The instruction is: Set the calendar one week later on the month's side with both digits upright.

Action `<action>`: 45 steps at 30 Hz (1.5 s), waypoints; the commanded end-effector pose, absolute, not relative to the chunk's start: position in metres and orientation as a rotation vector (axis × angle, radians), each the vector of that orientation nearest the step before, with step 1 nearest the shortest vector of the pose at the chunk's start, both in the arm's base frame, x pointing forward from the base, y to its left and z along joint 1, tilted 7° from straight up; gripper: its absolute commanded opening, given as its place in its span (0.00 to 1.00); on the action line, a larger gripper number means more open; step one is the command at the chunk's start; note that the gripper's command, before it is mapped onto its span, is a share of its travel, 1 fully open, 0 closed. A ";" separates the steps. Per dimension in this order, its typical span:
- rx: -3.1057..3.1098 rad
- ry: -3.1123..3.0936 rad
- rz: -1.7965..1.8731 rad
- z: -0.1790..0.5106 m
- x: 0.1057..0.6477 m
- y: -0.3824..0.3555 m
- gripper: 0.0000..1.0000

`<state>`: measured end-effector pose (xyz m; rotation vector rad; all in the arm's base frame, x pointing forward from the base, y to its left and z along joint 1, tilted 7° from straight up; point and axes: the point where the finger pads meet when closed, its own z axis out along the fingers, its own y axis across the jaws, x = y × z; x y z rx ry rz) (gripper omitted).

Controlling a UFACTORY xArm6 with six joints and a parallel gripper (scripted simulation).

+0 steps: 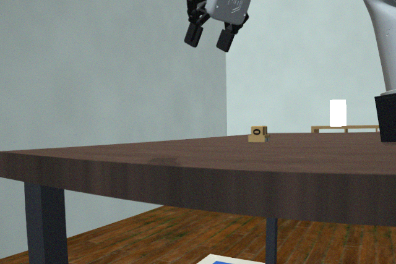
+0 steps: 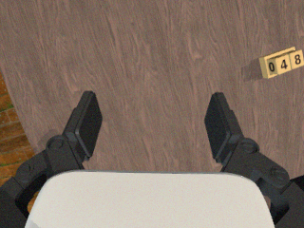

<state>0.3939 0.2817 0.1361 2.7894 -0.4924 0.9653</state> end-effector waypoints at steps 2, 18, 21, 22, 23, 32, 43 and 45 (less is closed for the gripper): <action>2.791 -0.494 0.969 0.138 0.395 0.283 1.00; 2.791 -0.496 0.968 0.138 0.395 0.282 1.00; 2.792 -0.577 0.911 0.132 0.396 0.266 1.00; 2.791 -0.644 0.865 0.128 0.396 0.253 1.00; 2.787 -0.733 0.807 0.124 0.397 0.236 1.00; 2.728 -1.191 0.545 0.104 0.392 0.160 1.00; 2.564 -1.734 0.313 0.090 0.380 0.086 1.00; 2.518 -1.841 0.277 0.088 0.377 0.072 1.00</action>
